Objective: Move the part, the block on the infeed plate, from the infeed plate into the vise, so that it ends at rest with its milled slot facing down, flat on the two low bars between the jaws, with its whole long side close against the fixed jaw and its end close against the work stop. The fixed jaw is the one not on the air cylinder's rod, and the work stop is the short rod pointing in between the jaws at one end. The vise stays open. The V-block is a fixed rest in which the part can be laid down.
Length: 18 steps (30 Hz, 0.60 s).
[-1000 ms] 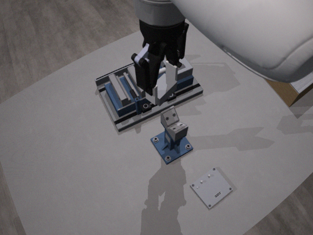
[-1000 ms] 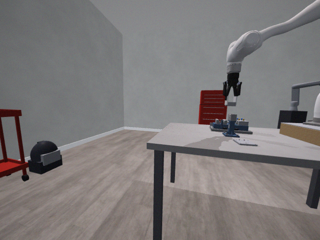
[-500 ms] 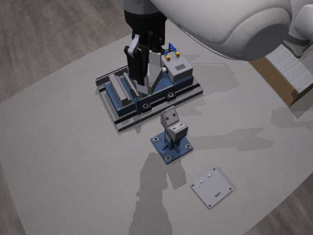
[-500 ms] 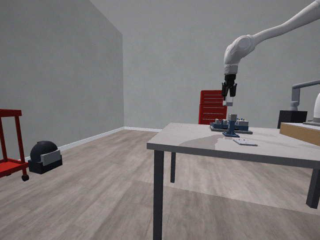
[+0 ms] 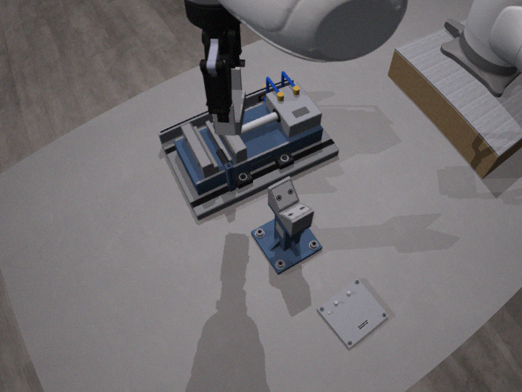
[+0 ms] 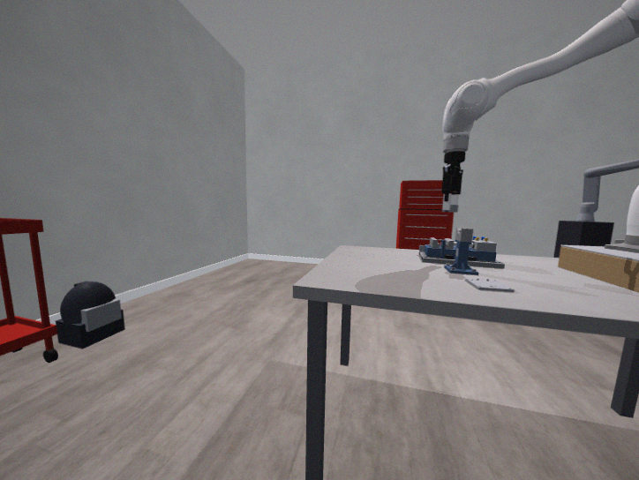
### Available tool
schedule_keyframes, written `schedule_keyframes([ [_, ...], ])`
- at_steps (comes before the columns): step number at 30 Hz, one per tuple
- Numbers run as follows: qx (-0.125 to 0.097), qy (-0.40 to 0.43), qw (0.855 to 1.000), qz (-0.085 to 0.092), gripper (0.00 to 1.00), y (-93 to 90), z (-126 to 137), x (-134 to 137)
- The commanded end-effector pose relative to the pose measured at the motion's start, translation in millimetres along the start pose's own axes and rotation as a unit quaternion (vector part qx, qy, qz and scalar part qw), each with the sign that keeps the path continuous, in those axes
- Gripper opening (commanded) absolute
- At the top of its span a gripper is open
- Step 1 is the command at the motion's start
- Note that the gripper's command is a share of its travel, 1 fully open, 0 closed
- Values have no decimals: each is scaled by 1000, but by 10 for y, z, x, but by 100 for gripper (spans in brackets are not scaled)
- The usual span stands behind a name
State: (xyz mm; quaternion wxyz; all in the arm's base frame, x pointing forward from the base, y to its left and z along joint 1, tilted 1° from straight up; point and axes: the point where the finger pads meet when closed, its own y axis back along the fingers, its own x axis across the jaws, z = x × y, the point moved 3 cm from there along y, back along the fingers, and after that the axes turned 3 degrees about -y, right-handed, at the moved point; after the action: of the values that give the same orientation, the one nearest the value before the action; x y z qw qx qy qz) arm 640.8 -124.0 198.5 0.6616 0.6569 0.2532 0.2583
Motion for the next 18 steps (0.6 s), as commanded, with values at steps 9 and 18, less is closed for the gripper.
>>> schedule_keyframes([
  [9, 1, 119, 993, 2, 0, 10, 280, -241],
  [18, 1, 181, 983, 2, 0, 9, 405, -381],
])
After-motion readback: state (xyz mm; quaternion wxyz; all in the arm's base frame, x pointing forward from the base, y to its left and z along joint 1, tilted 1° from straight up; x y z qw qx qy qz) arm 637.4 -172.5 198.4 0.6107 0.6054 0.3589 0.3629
